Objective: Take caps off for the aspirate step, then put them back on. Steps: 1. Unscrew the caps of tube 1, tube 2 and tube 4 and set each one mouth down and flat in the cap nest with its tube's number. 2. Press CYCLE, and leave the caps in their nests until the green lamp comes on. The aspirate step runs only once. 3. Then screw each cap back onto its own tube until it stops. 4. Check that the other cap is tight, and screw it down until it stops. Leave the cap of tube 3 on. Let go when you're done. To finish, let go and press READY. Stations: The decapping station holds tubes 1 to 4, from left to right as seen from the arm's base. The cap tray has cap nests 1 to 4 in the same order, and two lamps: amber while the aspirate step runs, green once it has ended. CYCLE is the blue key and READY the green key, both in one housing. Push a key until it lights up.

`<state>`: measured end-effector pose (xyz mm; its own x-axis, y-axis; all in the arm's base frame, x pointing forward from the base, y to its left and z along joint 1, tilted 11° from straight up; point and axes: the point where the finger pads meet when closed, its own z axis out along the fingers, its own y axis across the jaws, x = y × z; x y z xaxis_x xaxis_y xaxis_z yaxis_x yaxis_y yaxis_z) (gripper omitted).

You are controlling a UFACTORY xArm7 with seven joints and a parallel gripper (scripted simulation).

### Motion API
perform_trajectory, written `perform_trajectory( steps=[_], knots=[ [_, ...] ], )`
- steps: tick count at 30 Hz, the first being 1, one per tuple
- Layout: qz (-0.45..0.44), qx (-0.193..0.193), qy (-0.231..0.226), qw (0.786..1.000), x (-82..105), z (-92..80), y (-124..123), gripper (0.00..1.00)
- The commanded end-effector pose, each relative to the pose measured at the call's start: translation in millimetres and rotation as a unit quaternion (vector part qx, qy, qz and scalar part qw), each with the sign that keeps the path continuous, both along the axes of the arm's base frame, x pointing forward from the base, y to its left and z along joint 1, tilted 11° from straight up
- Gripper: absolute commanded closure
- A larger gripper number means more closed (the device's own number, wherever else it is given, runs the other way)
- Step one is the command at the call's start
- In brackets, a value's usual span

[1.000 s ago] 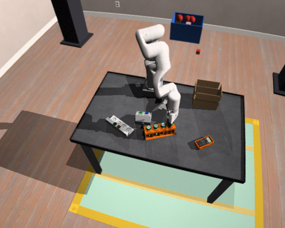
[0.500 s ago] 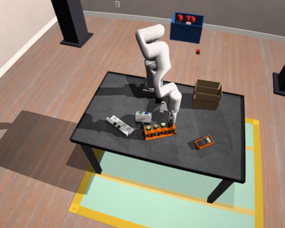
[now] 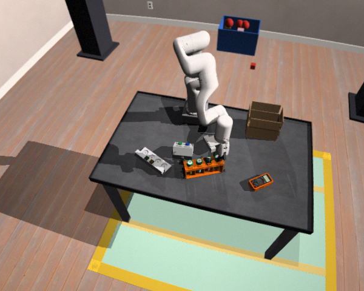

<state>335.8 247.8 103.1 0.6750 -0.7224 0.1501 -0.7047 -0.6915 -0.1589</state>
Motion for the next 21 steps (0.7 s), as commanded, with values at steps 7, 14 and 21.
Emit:
perform_trajectory(
  steps=[7,14,21],
  knots=[
    [0.245,-0.037,0.012,0.969,1.0,1.2,0.1,1.00],
    [0.281,-0.043,0.012,0.959,1.0,1.2,0.1,1.00],
    [0.281,-0.043,0.012,0.959,1.0,1.2,0.1,0.54]
  ],
)
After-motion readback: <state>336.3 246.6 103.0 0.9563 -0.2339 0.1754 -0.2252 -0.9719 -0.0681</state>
